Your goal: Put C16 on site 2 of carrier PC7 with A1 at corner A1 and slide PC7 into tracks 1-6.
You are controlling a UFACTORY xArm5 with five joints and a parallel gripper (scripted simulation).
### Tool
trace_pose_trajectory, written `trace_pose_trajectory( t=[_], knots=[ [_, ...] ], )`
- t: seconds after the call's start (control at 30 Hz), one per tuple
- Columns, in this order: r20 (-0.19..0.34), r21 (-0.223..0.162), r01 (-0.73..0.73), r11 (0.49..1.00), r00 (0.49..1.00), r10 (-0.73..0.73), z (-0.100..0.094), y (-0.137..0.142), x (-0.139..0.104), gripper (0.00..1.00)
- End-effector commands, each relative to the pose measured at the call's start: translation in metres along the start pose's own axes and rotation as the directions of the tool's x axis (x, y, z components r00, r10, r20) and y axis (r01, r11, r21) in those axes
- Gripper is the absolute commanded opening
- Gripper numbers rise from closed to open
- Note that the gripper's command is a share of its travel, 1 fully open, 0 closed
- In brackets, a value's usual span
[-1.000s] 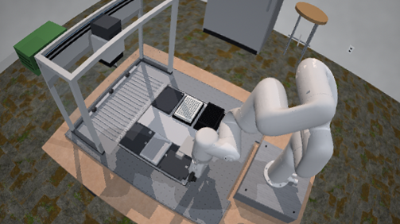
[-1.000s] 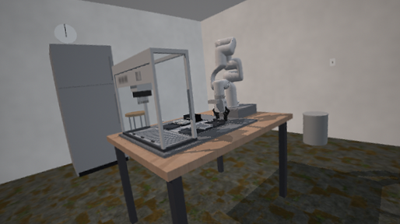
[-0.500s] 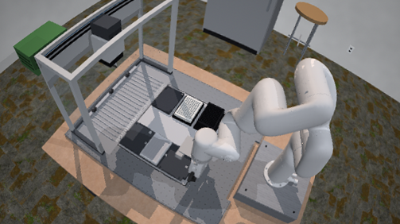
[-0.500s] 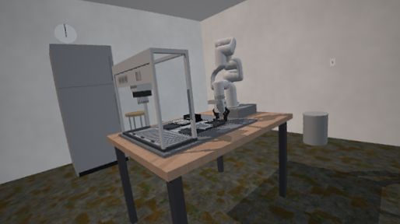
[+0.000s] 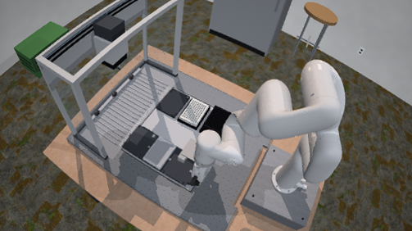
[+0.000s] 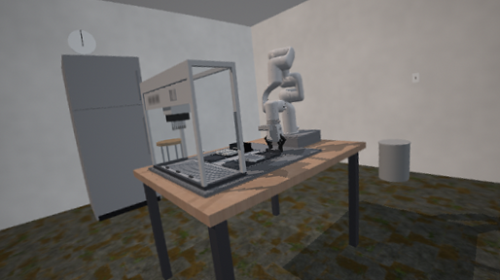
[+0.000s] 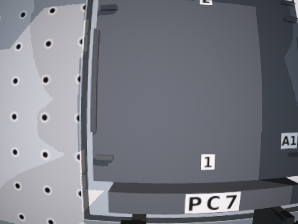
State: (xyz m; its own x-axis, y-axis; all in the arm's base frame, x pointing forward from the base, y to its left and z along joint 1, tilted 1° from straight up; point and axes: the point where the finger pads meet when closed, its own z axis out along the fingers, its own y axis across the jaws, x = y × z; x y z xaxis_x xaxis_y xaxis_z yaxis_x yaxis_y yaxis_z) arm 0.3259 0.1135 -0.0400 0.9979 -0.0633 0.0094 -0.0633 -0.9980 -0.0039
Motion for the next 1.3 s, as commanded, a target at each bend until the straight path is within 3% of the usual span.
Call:
trace_pose_trajectory(
  t=[0.0,1.27],
  knots=[
    [-0.006,0.002,0.0,1.0,1.0,0.0,-0.001,-0.001,0.007,0.81],
    [-0.006,0.002,0.0,1.0,1.0,0.0,-0.002,-0.001,0.039,0.81]
  ],
)
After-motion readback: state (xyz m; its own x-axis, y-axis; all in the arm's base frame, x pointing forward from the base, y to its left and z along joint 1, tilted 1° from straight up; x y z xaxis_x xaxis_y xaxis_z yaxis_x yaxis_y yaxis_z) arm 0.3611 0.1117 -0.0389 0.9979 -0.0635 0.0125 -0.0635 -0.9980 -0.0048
